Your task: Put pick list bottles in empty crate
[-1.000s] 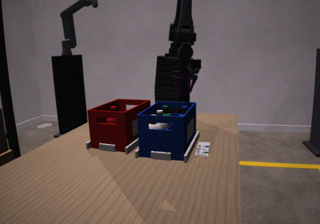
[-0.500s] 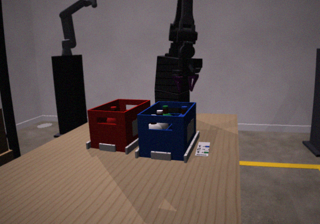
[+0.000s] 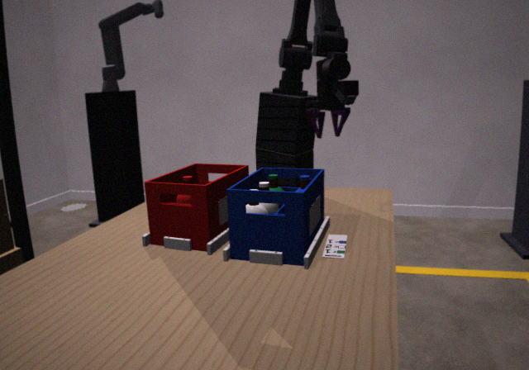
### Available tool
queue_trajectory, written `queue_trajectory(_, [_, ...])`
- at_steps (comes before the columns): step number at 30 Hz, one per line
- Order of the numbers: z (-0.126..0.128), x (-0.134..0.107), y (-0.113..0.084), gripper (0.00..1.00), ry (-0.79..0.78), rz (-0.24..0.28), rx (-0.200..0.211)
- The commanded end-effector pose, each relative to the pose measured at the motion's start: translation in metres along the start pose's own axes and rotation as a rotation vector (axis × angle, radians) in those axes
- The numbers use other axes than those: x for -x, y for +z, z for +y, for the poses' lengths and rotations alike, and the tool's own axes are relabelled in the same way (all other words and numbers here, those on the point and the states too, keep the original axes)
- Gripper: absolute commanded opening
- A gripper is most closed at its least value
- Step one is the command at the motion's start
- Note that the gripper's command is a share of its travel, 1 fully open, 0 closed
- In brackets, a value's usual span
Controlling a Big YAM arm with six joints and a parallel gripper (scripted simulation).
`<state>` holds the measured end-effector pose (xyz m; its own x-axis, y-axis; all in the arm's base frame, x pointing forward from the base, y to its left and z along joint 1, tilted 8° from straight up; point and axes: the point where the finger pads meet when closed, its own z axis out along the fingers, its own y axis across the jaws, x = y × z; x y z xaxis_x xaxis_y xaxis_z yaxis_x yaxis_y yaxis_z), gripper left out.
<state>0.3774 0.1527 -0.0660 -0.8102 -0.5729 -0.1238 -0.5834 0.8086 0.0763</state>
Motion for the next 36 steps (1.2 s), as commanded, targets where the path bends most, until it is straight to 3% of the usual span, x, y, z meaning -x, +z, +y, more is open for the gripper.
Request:
queue_trajectory(1, [0.011,0.027,-0.024,0.61,0.02,-0.037,-0.014])
queue_trajectory(20, [0.082,0.055,-0.073,0.61,0.021,-0.045,-0.006])
queue_trajectory(23, [0.086,0.053,-0.067,0.61,0.023,-0.024,-0.005])
queue_trajectory(25, [0.095,0.059,-0.081,0.61,0.021,-0.046,-0.005])
queue_trajectory(36, [0.14,0.076,-0.113,0.61,0.021,-0.049,0.001])
